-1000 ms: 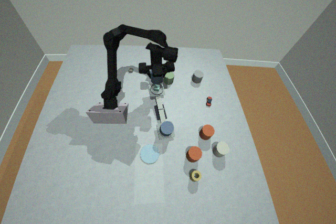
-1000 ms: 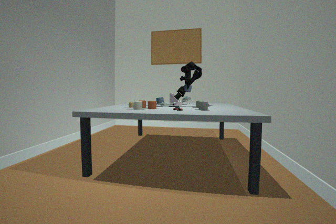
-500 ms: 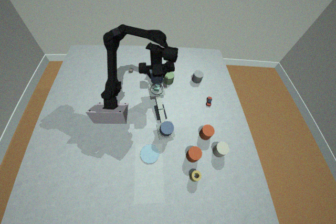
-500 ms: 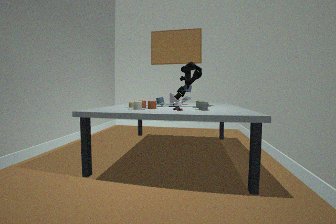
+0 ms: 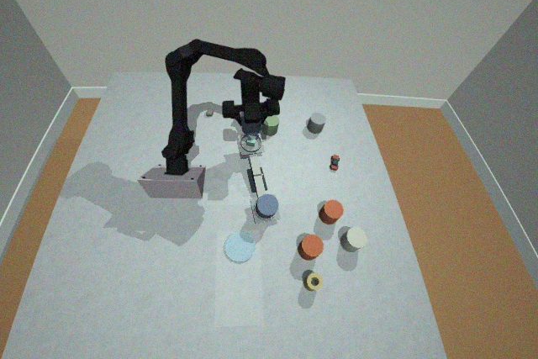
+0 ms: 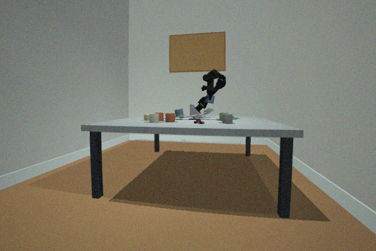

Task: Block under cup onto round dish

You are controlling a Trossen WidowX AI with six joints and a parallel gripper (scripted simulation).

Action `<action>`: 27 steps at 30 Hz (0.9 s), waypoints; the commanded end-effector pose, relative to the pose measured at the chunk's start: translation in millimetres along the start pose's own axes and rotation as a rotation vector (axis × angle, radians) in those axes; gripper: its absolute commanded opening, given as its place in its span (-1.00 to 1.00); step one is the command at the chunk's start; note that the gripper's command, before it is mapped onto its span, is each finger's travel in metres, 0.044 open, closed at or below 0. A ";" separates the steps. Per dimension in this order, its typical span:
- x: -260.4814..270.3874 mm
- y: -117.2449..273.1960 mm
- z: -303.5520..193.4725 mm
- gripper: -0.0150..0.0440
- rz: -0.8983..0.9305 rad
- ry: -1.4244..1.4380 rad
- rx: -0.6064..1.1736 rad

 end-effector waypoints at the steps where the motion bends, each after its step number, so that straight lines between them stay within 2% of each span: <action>1: 0.0 -6.7 -7.8 -0.49 -0.005 0.008 -0.004; 27: -25.4 -80.9 -99.4 -0.49 -0.054 0.134 0.031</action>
Point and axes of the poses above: the point midway between the two fingers, 35 mm back from their tips, its own y axis back along the fingers, its own x axis across the jaws, z = x × y, the point moved 3 cm from there along y, back along the fingers, and after that the axes turned 6 degrees about y, right-handed, at the moved point
